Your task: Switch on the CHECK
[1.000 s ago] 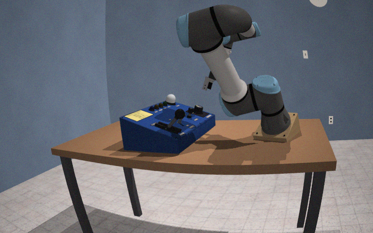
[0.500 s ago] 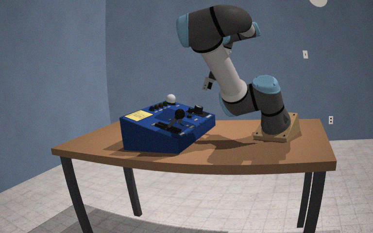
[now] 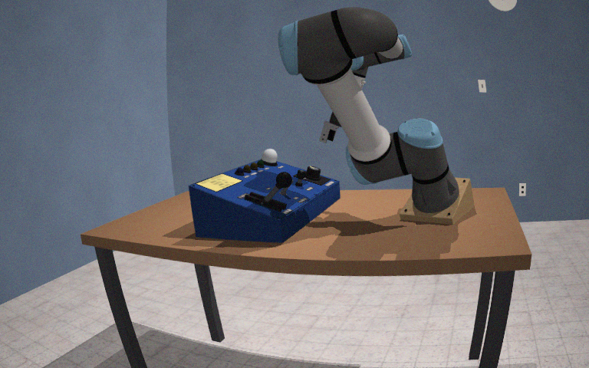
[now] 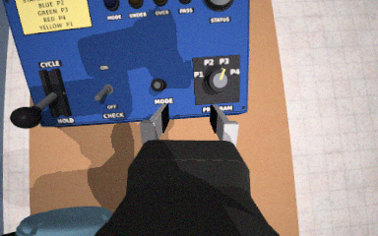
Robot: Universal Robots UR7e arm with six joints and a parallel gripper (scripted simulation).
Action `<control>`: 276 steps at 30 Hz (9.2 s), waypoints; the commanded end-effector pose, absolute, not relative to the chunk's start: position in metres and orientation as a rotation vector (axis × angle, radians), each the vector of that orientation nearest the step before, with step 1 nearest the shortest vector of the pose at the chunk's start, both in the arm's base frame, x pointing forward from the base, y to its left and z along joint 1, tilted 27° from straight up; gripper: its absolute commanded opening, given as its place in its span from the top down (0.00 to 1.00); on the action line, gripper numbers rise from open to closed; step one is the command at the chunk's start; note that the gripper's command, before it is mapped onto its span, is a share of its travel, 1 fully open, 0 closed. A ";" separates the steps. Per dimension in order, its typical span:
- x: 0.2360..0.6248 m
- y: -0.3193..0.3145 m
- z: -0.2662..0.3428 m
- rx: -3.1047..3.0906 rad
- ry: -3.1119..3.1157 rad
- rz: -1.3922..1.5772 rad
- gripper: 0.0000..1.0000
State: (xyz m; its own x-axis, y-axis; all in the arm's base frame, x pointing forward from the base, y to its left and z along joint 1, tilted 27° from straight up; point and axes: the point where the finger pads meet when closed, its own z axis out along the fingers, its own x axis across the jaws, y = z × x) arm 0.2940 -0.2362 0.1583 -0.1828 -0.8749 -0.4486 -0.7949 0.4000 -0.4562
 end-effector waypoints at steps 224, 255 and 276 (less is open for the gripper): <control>0.339 -0.049 0.168 -1.543 1.957 -0.107 1.00; 0.359 -0.038 0.138 -1.544 1.958 -0.111 1.00; 0.359 -0.038 0.138 -1.545 1.958 -0.111 1.00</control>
State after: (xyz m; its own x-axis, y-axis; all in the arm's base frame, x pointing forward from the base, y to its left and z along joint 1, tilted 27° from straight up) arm 0.3590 -0.0392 0.1393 -0.1111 -0.9008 -0.4198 -0.8459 0.3075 -0.4359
